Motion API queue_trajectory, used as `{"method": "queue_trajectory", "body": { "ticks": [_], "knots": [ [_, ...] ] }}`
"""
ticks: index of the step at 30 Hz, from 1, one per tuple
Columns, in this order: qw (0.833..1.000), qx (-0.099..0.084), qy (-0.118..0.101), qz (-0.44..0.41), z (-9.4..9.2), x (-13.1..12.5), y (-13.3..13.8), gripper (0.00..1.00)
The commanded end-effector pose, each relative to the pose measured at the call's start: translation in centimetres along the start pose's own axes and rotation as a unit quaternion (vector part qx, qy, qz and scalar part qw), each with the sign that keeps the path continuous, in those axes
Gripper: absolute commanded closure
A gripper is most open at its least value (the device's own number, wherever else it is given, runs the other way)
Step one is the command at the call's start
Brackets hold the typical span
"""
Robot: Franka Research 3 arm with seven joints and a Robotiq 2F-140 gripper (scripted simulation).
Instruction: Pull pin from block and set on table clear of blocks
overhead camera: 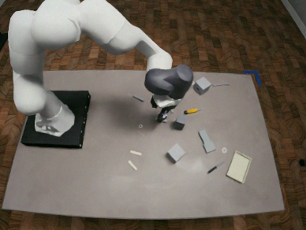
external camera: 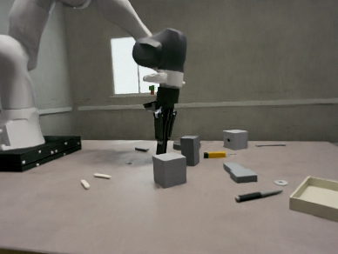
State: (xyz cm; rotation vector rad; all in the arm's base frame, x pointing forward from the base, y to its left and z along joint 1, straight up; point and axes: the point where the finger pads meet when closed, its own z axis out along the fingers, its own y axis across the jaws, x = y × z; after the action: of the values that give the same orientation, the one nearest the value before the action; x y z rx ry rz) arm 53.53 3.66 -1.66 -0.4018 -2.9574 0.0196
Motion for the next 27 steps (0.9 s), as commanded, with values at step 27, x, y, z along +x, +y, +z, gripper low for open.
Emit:
{"method": "queue_trajectory", "body": {
  "ticks": [27],
  "knots": [
    [1.000, -0.001, -0.001, -0.002, 0.63, -0.23, 0.09, 0.90]
  ]
}}
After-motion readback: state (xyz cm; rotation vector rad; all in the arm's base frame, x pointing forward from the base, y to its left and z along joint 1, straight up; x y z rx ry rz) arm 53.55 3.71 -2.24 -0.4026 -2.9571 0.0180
